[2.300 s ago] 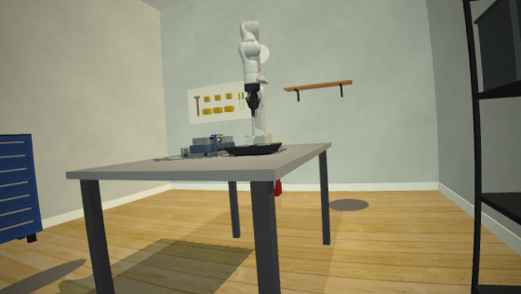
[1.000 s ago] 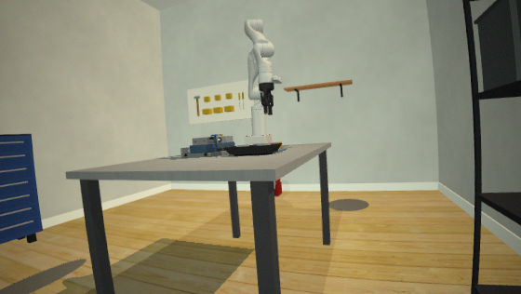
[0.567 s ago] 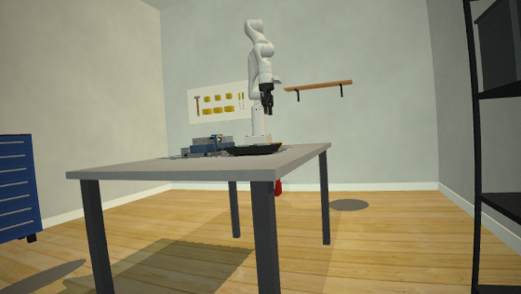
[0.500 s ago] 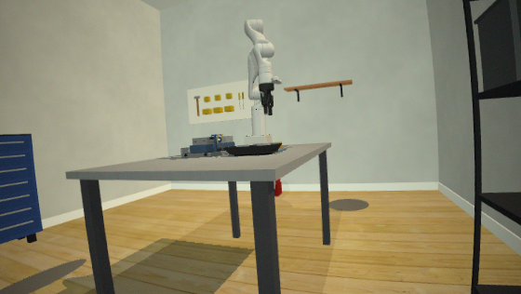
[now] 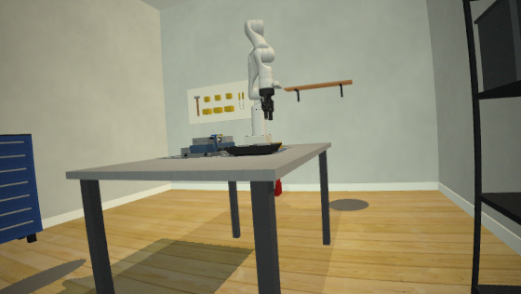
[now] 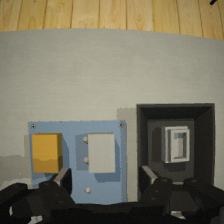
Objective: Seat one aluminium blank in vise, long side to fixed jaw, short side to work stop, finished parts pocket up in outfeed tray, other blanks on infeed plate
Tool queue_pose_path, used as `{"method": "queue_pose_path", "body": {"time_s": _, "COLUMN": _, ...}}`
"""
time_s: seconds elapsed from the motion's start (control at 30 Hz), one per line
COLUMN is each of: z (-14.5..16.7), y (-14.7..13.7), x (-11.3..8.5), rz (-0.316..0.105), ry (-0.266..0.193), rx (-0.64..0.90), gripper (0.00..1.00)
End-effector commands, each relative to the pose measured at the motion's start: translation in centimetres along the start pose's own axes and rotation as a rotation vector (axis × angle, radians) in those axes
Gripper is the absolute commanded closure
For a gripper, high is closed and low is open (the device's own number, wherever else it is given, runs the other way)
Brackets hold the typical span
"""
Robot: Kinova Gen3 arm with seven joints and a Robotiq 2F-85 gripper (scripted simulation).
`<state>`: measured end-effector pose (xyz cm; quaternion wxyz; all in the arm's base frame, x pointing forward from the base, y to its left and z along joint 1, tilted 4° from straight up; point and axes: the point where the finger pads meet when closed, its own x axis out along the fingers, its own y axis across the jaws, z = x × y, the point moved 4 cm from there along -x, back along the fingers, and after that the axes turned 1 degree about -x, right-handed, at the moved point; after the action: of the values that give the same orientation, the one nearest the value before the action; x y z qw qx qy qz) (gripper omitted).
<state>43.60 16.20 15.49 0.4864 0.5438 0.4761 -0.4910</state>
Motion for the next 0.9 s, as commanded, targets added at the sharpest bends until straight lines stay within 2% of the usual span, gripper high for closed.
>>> {"method": "queue_pose_path", "body": {"time_s": 0.0, "z": 0.1, "y": -0.2, "x": 1.2, "rz": -0.011, "ry": -0.005, "rx": -0.001, "gripper": 0.33}}
{"method": "queue_pose_path", "body": {"time_s": 0.67, "z": 0.1, "y": -0.3, "x": 8.2, "rz": -0.011, "ry": -0.005, "rx": -0.001, "gripper": 0.33}}
{"method": "queue_pose_path", "body": {"time_s": 0.87, "z": 0.1, "y": -0.3, "x": 9.3, "rz": -0.011, "ry": -0.005, "rx": -0.001, "gripper": 0.33}}
